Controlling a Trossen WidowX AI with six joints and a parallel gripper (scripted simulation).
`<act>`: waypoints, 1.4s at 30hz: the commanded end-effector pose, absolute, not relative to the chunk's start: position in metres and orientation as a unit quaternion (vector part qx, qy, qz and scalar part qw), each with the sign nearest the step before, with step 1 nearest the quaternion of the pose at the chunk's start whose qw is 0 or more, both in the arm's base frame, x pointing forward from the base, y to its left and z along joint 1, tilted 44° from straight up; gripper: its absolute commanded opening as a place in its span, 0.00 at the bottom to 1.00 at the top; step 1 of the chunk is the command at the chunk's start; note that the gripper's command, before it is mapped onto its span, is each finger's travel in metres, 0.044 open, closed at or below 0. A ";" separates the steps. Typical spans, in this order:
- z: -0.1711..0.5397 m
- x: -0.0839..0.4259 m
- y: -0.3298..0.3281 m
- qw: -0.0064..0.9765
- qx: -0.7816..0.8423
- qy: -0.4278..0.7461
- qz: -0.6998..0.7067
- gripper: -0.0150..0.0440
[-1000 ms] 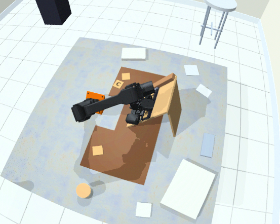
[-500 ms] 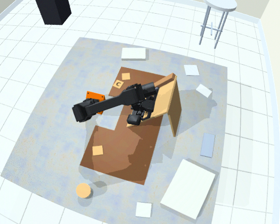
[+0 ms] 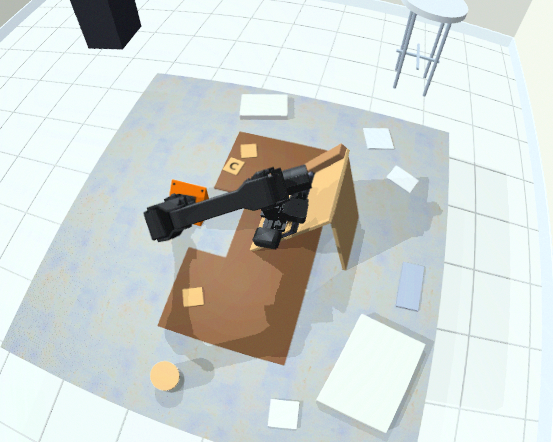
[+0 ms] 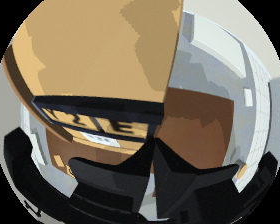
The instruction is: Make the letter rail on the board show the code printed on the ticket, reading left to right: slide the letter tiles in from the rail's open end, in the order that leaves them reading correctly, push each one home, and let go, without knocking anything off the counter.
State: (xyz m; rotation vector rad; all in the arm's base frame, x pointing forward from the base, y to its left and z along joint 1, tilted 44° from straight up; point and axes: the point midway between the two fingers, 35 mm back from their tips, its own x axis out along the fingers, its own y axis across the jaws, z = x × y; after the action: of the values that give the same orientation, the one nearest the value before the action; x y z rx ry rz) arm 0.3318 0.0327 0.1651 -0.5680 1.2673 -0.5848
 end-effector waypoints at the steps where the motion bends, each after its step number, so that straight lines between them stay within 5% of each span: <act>1: 0.164 0.334 0.031 0.729 -0.260 0.575 -0.265 0.25; 42: 0.157 0.341 0.030 0.729 -0.260 0.575 -0.265 0.25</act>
State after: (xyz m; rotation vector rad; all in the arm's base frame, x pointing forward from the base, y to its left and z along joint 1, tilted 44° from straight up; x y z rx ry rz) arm 0.3416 0.0298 0.1584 -0.5746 1.2685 -0.5773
